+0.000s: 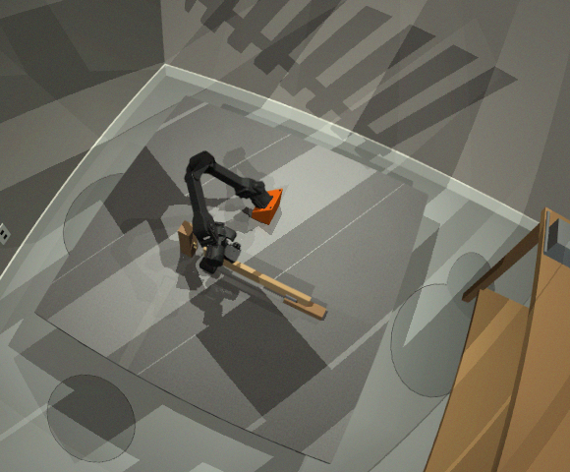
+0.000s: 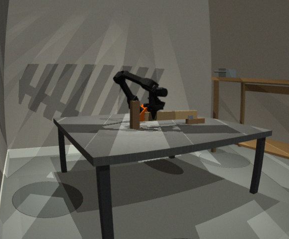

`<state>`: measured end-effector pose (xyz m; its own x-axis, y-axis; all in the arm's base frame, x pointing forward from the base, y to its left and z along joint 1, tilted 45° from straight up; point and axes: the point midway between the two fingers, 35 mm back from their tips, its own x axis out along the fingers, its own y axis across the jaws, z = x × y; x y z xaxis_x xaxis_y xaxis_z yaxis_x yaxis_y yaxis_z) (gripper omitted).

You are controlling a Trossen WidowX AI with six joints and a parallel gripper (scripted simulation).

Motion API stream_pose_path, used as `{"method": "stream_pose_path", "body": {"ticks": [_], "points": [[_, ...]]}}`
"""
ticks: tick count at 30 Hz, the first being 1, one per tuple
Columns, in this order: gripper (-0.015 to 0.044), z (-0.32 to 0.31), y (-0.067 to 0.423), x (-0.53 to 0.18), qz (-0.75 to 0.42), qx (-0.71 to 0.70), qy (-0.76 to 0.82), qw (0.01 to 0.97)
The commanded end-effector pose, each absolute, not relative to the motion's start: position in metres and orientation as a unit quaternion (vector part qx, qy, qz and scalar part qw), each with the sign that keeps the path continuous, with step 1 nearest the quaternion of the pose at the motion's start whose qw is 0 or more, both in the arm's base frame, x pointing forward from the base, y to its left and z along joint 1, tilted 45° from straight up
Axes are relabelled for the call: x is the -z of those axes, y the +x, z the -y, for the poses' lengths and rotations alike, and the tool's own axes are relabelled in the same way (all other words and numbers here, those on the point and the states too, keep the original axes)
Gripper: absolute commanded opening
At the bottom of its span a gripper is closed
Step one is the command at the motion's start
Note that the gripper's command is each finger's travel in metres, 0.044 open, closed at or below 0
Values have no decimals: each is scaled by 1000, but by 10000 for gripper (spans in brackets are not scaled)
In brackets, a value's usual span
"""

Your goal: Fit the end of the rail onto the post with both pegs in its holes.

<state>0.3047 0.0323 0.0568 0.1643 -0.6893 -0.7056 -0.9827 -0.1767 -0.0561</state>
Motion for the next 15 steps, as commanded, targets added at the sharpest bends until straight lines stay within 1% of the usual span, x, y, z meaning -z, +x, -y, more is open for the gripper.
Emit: {"method": "stream_pose_path", "body": {"ticks": [1, 15], "points": [[0, -32, 305, -57, -583, -279, -715, 266], [0, -28, 305, -59, -583, -279, -715, 266]]}}
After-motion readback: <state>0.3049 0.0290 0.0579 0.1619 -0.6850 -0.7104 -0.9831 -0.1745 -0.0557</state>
